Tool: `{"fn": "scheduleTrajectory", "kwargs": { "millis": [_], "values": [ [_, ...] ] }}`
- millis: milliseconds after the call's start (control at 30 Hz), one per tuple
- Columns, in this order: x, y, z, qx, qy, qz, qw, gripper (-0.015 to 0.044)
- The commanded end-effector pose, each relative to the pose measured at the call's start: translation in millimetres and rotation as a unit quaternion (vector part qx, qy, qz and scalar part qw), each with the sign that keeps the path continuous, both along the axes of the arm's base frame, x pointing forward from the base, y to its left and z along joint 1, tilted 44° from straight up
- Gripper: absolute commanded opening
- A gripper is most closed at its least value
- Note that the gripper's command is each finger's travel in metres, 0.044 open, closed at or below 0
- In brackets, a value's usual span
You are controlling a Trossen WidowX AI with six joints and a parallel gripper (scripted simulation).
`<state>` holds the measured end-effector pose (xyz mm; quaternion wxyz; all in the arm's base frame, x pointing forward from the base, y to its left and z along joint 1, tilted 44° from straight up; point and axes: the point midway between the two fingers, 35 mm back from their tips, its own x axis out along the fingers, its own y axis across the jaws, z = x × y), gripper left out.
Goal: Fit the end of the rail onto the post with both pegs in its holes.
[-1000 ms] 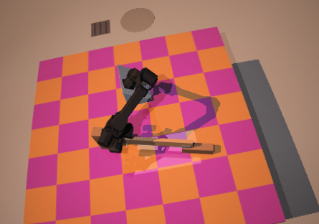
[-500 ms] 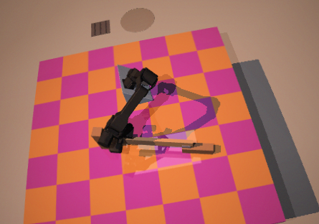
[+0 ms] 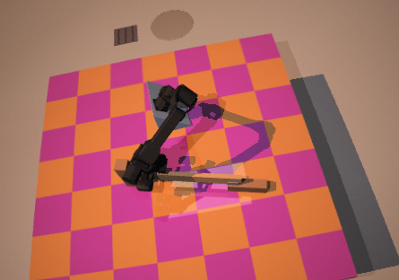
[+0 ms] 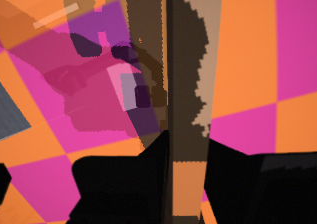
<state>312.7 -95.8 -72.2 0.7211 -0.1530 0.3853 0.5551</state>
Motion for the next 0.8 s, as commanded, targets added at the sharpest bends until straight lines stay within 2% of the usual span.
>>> {"fn": "scheduleTrajectory", "kwargs": {
  "millis": [0,767],
  "values": [
    [0.2,-1.8,1.4,-0.001,-0.001,-0.002,1.000,0.0000],
    [-3.0,-5.5,-4.1,-0.001,-0.001,-0.002,1.000,0.0000]
  ]
}}
